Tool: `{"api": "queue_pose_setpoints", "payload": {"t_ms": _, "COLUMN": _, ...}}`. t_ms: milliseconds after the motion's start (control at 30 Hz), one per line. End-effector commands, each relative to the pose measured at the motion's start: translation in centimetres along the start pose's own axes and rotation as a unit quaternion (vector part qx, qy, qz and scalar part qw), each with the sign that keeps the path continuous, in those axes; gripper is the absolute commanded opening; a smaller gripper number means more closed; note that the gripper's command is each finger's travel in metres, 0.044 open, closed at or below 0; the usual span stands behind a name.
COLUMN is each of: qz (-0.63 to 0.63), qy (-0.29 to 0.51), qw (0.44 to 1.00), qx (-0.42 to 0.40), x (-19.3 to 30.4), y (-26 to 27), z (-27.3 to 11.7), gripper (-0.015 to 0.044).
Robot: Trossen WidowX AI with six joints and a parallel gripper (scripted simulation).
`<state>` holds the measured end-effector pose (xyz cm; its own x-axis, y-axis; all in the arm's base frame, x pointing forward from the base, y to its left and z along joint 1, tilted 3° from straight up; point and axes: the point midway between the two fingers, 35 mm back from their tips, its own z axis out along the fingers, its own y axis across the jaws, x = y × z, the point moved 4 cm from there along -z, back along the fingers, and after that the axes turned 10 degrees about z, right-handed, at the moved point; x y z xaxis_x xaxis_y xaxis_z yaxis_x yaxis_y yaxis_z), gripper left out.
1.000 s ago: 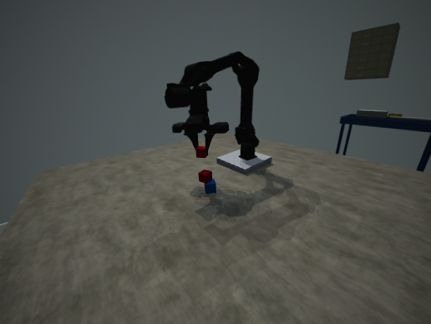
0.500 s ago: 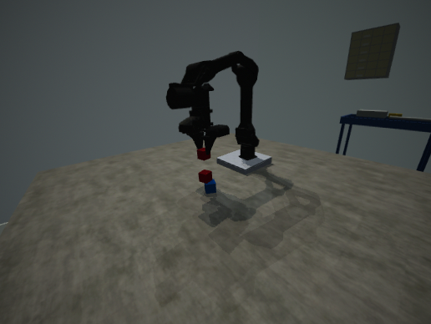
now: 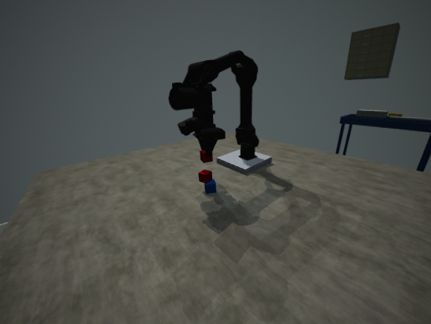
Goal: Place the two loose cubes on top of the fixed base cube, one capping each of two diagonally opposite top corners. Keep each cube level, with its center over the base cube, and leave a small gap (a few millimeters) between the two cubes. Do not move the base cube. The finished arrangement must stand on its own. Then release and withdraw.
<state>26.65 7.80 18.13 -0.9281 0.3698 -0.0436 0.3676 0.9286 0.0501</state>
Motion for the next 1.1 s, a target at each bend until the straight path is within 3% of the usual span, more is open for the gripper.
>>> {"api": "queue_pose_setpoints", "payload": {"t_ms": 0, "qz": 0.060, "qy": -0.003, "qw": 0.998, "qx": 0.000, "x": 0.0, "y": 0.6, "z": 0.0, "gripper": 0.0105}}
{"api": "queue_pose_setpoints", "payload": {"t_ms": 433, "qz": 0.252, "qy": -0.003, "qw": 0.968, "qx": -0.001, "x": 0.7, "y": 2.2, "z": 0.2, "gripper": 0.0105}}
{"api": "queue_pose_setpoints", "payload": {"t_ms": 900, "qz": 0.448, "qy": -0.002, "qw": 0.894, "qx": -0.002, "x": 1.5, "y": 4.0, "z": 0.4, "gripper": 0.0105}}
{"api": "queue_pose_setpoints", "payload": {"t_ms": 1067, "qz": 0.468, "qy": -0.002, "qw": 0.884, "qx": -0.002, "x": 1.6, "y": 4.2, "z": 0.4, "gripper": 0.0105}}
